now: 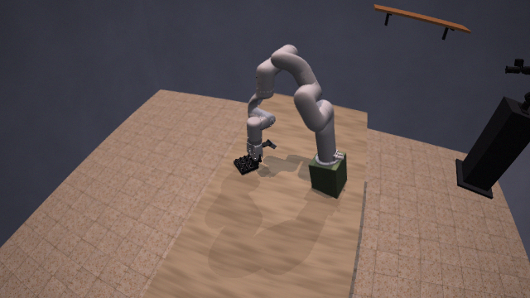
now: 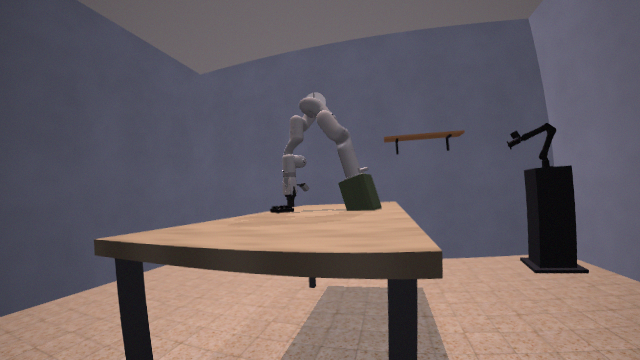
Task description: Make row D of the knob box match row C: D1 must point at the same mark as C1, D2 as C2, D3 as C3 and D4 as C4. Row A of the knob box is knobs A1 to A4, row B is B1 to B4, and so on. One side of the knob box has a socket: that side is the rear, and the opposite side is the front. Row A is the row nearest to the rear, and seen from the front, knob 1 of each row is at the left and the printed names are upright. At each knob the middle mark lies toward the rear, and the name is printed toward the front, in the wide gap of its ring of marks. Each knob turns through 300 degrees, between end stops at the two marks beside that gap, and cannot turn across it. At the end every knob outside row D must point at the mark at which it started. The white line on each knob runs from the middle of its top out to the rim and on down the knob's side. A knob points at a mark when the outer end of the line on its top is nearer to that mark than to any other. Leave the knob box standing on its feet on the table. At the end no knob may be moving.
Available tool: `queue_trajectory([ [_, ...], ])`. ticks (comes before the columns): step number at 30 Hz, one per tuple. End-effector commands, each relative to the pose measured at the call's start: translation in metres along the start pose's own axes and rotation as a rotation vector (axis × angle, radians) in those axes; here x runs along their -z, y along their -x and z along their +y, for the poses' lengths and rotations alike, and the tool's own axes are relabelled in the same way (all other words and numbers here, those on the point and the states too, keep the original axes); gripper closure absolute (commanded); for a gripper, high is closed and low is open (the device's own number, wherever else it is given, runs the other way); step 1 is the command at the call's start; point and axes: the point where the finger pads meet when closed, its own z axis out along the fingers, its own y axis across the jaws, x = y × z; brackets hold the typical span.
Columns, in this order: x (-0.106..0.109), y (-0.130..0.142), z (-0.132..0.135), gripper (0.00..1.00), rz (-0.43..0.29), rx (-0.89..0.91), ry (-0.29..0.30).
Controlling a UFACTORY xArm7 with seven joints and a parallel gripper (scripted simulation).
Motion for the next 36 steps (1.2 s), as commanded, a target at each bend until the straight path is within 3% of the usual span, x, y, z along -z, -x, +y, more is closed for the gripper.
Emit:
queue_trajectory([
  [1, 0.0006, 0.0007, -0.0007, 0.92, -0.002, 0.0, -0.002],
  [36, 0.0006, 0.0007, -0.0007, 0.92, -0.002, -0.076, -0.002],
])
